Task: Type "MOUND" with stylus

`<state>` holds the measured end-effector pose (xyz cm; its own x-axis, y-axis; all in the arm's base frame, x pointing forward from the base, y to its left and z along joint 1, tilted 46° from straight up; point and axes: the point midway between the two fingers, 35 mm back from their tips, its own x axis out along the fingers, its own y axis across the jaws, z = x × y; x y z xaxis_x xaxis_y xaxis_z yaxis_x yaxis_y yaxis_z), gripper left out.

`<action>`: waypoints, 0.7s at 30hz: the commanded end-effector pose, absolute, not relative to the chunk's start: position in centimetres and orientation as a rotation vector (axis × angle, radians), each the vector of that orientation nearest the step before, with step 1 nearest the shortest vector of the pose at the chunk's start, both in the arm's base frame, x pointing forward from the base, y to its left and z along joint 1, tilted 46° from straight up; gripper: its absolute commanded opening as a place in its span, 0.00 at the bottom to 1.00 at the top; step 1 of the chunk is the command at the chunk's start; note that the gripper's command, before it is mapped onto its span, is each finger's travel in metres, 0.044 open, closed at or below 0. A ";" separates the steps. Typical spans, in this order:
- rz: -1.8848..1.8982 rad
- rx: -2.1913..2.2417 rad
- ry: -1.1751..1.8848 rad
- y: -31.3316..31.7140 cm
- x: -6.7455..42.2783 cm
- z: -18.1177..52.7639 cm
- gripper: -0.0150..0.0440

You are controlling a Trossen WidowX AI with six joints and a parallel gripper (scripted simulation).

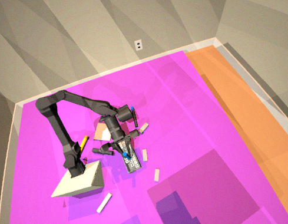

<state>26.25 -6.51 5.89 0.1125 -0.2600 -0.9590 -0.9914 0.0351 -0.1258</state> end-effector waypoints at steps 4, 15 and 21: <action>0.942 -1.415 1.322 -3.9 26.4 8.8 0.25; 0.945 -1.415 1.317 0.6 25.0 13.8 0.25; 0.945 -1.415 1.317 1.2 24.9 13.8 0.25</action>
